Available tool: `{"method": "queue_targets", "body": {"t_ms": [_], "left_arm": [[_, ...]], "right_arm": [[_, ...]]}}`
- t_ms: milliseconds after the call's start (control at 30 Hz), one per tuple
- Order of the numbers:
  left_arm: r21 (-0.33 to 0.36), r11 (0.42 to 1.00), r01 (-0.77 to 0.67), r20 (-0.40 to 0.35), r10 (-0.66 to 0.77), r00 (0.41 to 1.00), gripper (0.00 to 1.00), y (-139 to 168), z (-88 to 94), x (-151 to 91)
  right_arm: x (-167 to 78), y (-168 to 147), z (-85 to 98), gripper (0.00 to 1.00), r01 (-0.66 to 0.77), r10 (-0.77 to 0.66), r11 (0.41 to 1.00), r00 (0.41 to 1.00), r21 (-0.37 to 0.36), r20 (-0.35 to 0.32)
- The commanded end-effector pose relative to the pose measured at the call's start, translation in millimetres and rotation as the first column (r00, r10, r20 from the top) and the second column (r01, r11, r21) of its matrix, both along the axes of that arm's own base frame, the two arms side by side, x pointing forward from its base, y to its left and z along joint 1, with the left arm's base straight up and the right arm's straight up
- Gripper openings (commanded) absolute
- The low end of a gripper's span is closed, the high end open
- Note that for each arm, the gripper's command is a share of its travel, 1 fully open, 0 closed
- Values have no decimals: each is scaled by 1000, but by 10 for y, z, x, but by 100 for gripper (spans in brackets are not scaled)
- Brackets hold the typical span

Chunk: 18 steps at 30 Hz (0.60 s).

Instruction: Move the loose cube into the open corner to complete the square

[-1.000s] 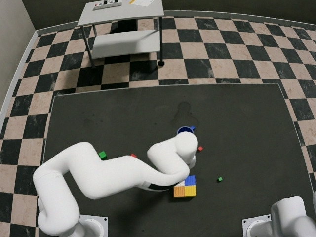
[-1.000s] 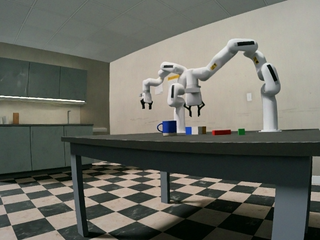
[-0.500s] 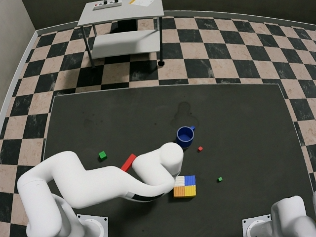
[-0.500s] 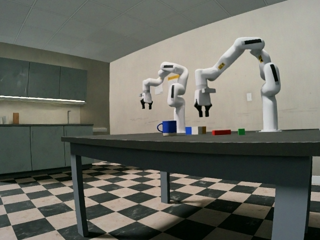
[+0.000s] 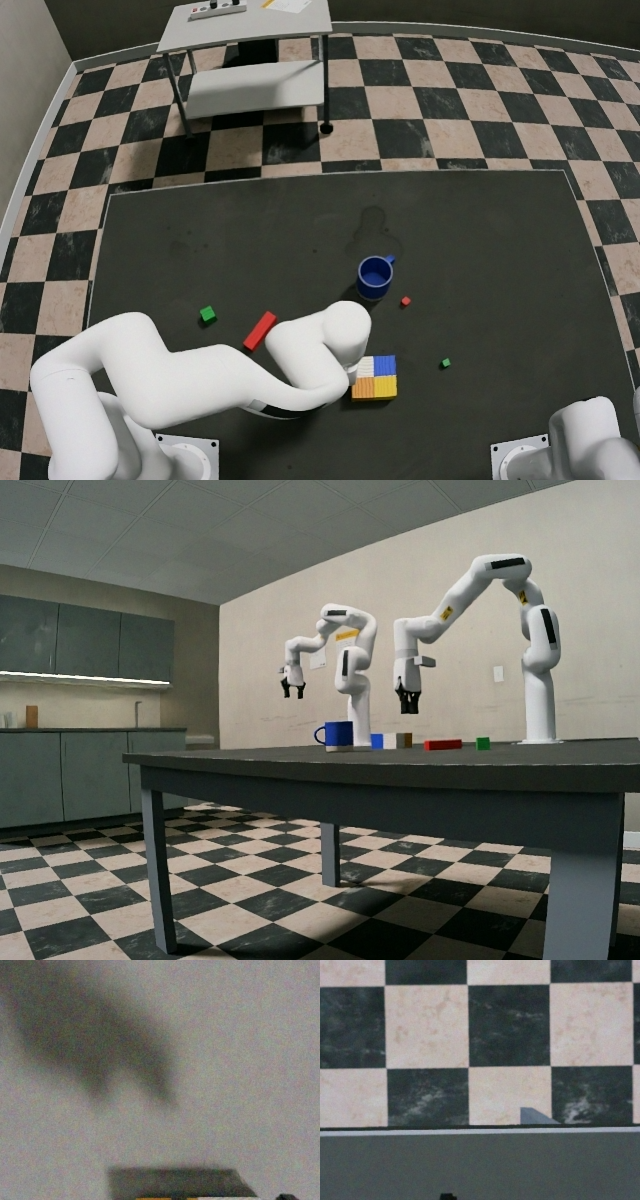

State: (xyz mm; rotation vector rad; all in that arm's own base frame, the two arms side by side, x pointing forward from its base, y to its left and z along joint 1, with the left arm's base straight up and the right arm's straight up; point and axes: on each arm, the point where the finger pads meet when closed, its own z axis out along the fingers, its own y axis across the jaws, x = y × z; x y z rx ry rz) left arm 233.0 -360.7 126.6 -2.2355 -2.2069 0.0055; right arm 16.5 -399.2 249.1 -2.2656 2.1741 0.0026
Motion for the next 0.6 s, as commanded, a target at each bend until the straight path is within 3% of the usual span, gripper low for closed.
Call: {"method": "queue_targets", "body": {"t_ms": [0,567], "left_arm": [[0,1000,-3,3,3,1000,46,-6,9,4],[0,1000,-10,4,10,1000,46,-6,-91,2]], "right_arm": [[0,-5,9,100,0,0,1000,1000,-2,0],[0,-5,9,100,0,0,1000,1000,-2,0]]}}
